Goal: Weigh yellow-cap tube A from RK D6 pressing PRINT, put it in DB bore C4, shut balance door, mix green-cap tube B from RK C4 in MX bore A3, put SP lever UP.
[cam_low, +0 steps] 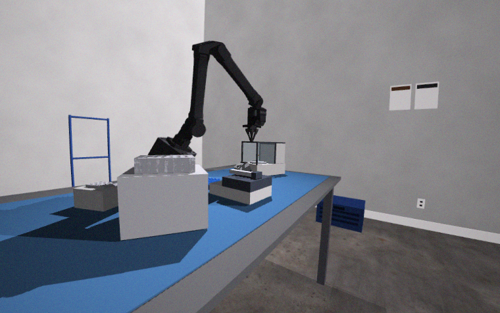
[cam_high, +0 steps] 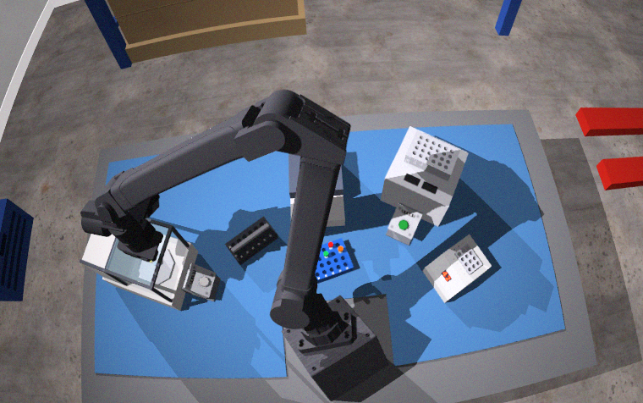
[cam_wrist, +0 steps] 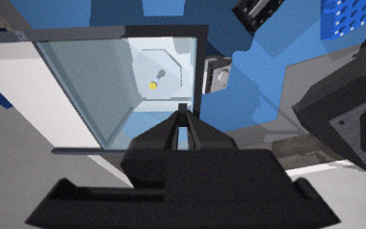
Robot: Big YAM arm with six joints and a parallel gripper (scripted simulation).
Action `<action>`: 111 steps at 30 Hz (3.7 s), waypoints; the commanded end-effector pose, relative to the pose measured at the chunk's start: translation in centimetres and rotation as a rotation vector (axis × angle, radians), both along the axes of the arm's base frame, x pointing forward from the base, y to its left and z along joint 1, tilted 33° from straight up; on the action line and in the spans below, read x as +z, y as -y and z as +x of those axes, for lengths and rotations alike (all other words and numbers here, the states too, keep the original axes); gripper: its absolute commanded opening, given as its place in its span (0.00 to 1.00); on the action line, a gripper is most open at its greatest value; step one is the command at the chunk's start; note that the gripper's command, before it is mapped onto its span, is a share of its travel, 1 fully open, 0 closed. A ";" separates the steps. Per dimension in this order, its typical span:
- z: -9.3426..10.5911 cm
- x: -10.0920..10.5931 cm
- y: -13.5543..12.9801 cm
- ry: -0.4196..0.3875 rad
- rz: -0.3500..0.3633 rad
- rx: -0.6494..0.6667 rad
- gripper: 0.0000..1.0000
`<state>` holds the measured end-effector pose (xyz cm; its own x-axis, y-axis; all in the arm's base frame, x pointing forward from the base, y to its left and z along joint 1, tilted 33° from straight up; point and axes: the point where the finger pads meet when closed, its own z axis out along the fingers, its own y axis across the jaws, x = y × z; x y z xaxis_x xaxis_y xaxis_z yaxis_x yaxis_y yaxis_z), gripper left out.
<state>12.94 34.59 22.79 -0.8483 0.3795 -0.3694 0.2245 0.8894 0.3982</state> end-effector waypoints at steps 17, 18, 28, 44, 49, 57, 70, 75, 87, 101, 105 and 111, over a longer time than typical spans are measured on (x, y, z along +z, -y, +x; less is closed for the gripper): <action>0.0 1.2 -0.5 0.005 0.027 0.000 0.06; 0.0 1.2 -0.5 0.005 0.027 0.000 0.06; 0.0 1.3 -0.6 0.005 0.027 0.000 0.30; -0.9 2.0 -0.6 0.002 0.017 0.003 0.30; -1.3 4.5 -0.4 0.008 0.062 0.003 0.30; -2.0 5.1 0.2 0.005 0.051 0.003 0.30; -2.8 6.8 0.4 0.004 0.051 0.003 0.30; -3.2 7.8 0.8 0.004 0.061 0.003 0.30; -2.0 3.8 2.2 0.031 -0.021 0.082 0.00; -1.0 -0.2 3.6 0.138 -0.213 0.416 0.00; -0.8 -0.9 3.9 0.171 -0.275 0.522 0.00; -0.4 -2.2 4.3 0.207 -0.341 0.633 0.00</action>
